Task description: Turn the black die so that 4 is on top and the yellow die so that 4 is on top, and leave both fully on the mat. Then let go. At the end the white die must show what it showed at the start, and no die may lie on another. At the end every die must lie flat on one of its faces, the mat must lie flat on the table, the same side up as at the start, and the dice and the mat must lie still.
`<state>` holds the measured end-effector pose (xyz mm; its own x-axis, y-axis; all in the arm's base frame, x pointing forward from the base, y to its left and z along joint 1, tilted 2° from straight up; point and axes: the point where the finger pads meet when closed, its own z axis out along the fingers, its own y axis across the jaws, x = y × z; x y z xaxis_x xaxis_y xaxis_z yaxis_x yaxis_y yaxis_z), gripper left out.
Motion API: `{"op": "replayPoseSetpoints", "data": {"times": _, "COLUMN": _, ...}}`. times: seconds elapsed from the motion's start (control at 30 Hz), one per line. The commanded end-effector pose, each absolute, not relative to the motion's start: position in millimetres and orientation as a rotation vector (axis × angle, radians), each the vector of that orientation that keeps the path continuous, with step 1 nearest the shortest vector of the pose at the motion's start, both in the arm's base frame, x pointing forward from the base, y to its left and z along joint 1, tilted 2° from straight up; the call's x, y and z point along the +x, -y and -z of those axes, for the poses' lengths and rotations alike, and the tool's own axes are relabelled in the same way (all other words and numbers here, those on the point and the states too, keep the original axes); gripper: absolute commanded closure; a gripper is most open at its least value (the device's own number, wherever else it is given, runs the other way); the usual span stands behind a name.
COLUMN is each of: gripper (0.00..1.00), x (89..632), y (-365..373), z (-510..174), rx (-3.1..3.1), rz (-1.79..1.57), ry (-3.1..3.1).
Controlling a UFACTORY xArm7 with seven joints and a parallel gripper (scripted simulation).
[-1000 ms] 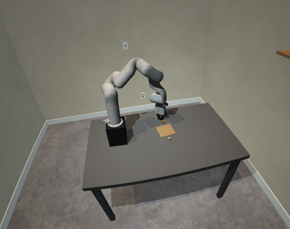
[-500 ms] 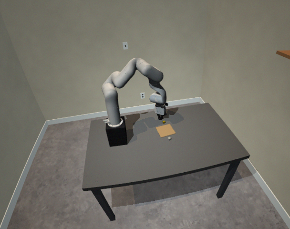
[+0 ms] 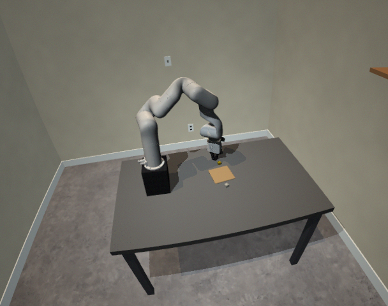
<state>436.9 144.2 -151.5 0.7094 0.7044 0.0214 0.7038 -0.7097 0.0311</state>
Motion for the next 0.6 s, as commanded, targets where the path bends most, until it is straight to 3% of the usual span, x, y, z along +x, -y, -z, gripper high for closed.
{"op": "replayPoseSetpoints", "data": {"times": 0.0, "gripper": 0.85, "x": 438, "y": -145, "z": 150, "rx": 2.885, "rz": -0.055, "ry": -1.189}}
{"op": "replayPoseSetpoints", "data": {"times": 0.33, "gripper": 0.85, "x": 438, "y": -145, "z": 144, "rx": 2.885, "rz": -0.055, "ry": -1.189}}
{"op": "replayPoseSetpoints", "data": {"times": 0.57, "gripper": 0.85, "x": 436, "y": -145, "z": 101, "rx": 2.885, "rz": -0.055, "ry": -1.189}}
